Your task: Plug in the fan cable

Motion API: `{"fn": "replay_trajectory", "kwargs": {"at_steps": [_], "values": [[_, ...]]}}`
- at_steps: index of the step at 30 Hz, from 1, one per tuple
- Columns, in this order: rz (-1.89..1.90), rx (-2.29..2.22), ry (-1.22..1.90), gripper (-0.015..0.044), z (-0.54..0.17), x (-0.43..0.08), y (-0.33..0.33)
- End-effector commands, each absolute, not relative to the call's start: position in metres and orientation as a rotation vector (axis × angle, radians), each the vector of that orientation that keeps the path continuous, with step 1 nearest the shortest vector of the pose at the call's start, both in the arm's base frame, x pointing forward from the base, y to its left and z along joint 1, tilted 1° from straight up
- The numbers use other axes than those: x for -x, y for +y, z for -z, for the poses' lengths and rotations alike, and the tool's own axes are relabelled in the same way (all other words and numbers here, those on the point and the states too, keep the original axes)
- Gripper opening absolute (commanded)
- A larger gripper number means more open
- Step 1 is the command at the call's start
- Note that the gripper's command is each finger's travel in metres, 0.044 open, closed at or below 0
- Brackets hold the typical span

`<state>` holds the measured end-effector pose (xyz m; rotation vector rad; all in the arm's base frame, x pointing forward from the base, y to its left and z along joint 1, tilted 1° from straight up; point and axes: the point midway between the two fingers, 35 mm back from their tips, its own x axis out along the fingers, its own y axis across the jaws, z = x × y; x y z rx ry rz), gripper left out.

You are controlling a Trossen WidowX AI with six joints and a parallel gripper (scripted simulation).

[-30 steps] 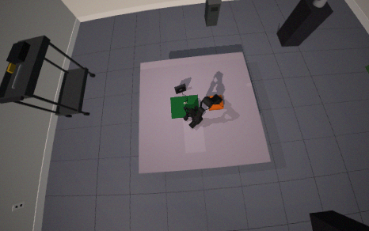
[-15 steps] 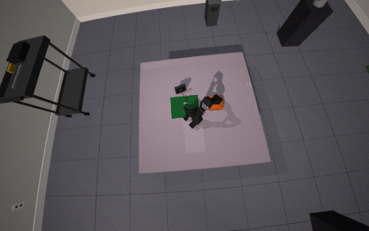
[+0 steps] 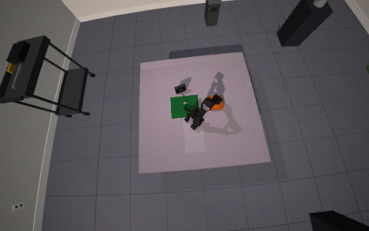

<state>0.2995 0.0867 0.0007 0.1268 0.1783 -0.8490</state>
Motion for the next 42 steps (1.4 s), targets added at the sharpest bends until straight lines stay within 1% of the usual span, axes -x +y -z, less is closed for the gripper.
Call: {"fn": "replay_trajectory", "kwargs": {"at_steps": [1, 17, 35, 42], "values": [[0.845, -0.131, 0.192, 0.0140, -0.001, -0.294, 0.094], [0.849, -0.133, 0.205, 0.0140, -0.019, -0.273, 0.117], [0.867, -0.117, 0.159, 0.0140, -0.056, -0.248, 0.140], [0.976, -0.122, 0.251, 0.0324, -0.057, -0.248, 0.126]]}}
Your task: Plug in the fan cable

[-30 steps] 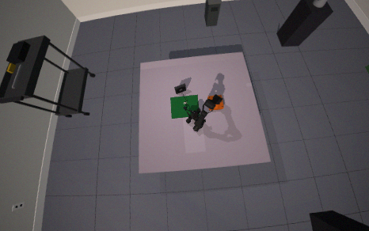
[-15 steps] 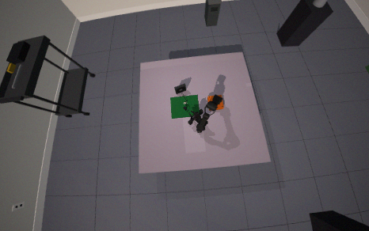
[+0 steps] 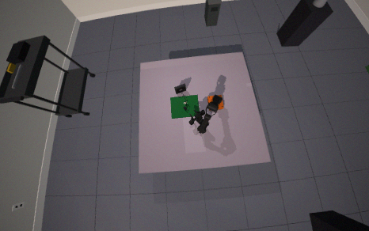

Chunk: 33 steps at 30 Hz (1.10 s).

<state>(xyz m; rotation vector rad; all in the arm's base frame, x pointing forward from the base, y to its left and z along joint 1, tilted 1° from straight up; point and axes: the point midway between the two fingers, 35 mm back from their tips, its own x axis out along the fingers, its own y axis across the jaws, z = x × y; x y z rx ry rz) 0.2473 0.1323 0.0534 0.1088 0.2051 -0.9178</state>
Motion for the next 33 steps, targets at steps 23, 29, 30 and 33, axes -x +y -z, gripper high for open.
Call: {"fn": "replay_trajectory", "kwargs": {"at_steps": [23, 29, 30, 33], "values": [[1.222, -0.247, 0.753, 0.0440, -0.060, -0.243, 0.096], [1.218, -0.306, 0.895, 0.0440, -0.062, -0.244, 0.095], [1.214, -0.317, 0.918, 0.0440, -0.063, -0.244, 0.095], [1.197, -0.351, 0.987, 0.0440, -0.065, -0.245, 0.095]]}}
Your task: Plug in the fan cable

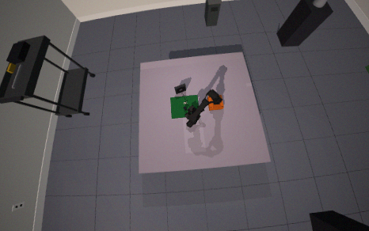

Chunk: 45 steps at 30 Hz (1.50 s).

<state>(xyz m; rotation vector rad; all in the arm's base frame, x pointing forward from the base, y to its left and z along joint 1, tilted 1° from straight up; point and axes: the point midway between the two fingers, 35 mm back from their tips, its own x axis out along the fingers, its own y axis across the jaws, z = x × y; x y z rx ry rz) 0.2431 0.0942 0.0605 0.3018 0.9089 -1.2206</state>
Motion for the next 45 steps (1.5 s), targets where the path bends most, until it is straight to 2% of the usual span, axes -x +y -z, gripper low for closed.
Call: {"fn": "replay_trajectory", "kwargs": {"at_steps": [1, 21, 30, 37, 45], "values": [[1.190, -0.363, 1.009, 0.0440, -0.065, -0.246, 0.095], [0.871, -0.609, 1.356, 0.0440, -0.094, -0.263, 0.105], [0.661, -0.698, 1.421, 0.0440, -0.115, -0.274, 0.108], [0.711, -0.682, 1.414, 0.0440, -0.110, -0.274, 0.106], [0.676, -0.711, 1.406, 0.0440, -0.156, -0.332, 0.041]]}}
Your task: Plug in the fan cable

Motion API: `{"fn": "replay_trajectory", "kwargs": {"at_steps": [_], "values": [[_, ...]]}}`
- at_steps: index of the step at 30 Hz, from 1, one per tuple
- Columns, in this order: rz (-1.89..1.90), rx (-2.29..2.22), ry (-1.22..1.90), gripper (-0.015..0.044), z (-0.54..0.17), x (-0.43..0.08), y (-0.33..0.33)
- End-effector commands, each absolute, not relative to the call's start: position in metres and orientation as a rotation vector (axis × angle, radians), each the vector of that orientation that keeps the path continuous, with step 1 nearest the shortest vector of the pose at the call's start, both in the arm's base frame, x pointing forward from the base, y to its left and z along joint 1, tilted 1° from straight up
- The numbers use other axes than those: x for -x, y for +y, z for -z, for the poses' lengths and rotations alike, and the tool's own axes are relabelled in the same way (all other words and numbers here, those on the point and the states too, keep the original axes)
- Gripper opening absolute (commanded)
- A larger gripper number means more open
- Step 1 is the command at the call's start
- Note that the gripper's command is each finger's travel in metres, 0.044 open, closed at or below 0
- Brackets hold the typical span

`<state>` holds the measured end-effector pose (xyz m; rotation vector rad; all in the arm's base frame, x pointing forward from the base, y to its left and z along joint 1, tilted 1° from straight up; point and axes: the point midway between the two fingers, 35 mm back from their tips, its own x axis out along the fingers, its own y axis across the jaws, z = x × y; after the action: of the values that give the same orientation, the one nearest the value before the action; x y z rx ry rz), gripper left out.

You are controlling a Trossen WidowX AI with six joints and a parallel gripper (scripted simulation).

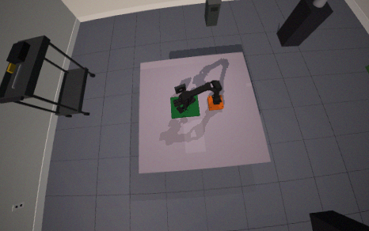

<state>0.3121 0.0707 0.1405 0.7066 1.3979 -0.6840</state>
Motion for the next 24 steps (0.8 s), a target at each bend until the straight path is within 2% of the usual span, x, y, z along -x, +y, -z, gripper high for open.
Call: {"fn": "replay_trajectory", "kwargs": {"at_steps": [1, 8, 17, 24], "values": [[0.673, -0.710, 1.408, 0.0440, -0.158, -0.334, 0.037], [0.672, -0.709, 1.409, 0.0440, -0.152, -0.337, 0.036], [0.672, -0.709, 1.409, 0.0440, -0.061, -0.341, 0.035], [0.672, -0.709, 1.409, 0.0440, -0.059, -0.340, 0.035]]}}
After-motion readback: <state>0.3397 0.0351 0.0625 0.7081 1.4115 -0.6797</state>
